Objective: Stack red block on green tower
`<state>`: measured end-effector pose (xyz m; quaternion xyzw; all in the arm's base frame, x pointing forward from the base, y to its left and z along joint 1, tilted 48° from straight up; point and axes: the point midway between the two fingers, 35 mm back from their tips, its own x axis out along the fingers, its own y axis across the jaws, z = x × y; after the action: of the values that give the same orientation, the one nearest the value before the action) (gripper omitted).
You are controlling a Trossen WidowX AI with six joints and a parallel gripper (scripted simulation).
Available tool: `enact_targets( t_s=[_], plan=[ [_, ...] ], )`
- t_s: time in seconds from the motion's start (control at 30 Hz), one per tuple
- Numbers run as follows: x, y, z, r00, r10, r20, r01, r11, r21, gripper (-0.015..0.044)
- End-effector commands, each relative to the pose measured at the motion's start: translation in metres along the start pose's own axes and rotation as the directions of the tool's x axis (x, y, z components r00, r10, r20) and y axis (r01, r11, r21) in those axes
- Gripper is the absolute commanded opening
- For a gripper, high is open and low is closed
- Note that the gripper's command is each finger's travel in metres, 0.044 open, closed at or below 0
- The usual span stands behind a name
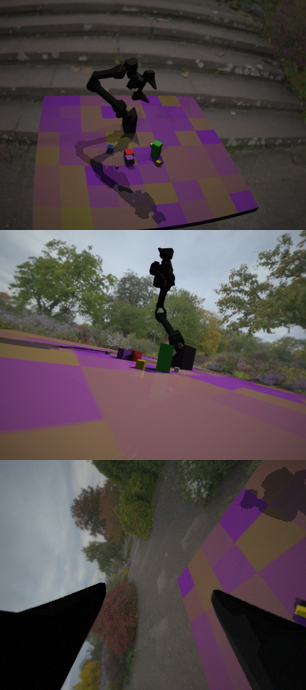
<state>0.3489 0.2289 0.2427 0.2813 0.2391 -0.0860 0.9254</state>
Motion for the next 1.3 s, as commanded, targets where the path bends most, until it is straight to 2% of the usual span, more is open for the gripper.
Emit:
enact_targets(
  t_s=[0.0,0.17,0.33,0.5,0.63,0.7,1.27],
  plan=[
    [0.029,-0.044,-0.003,0.984,-0.177,-0.015,0.171,0.968,-0.184,0.0440],
    [0.056,-0.110,-0.002,0.902,-0.429,-0.041,0.375,0.828,-0.417,0.0440],
    [0.066,-0.180,0.001,0.747,-0.661,-0.069,0.480,0.608,-0.632,0.0440],
    [0.060,-0.245,0.005,0.533,-0.840,-0.098,0.449,0.379,-0.809,0.0440],
    [0.046,-0.291,0.009,0.332,-0.935,-0.120,0.332,0.236,-0.913,0.0440],
    [0.039,-0.304,0.007,0.263,-0.956,-0.127,0.280,0.202,-0.939,0.0440],
    [0.042,-0.315,0.003,0.256,-0.958,-0.129,0.272,0.200,-0.941,0.0440]
  ],
)
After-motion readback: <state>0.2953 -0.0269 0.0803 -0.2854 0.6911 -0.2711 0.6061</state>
